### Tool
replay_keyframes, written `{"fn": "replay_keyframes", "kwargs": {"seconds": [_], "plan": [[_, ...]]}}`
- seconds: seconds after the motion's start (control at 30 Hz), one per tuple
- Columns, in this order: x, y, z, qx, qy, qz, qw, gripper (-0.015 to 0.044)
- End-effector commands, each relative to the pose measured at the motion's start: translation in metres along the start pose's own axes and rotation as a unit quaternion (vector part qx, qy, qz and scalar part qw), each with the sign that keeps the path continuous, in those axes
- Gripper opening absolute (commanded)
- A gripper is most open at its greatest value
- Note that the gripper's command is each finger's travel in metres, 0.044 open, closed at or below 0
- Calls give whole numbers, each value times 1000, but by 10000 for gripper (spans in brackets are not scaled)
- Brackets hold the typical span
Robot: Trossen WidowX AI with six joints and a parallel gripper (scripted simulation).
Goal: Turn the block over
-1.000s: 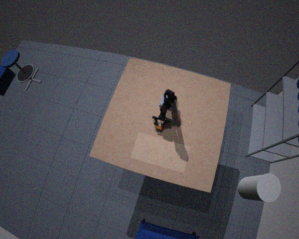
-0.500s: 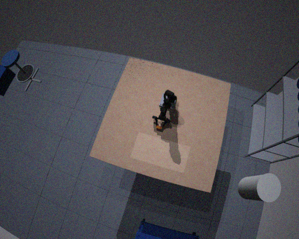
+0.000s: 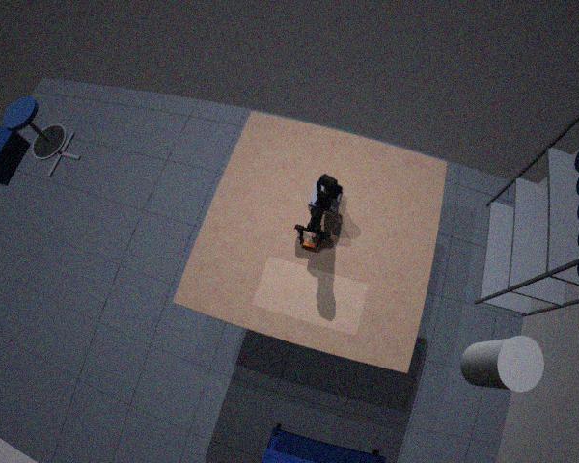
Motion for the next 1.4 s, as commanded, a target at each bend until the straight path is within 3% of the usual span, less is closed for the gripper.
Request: {"fn": "replay_keyframes", "kwargs": {"seconds": [0.0,1.0,1.37], "plan": [[0,0,0,1,-2,-2,1000,440],[0,0,-1,3,-2,-2,1000,440],[-10,-43,-18,155,-6,-2,988,440]]}}
Point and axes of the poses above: the point midway between the two fingers, 35 mm back from their tips, its own z axis back along the fingers, its own x axis across the jaws, y = z × x, the point moved 7 cm from there along z, back along the fingers, and after that the axes turned 3 degrees about z, right-handed, at the moved point
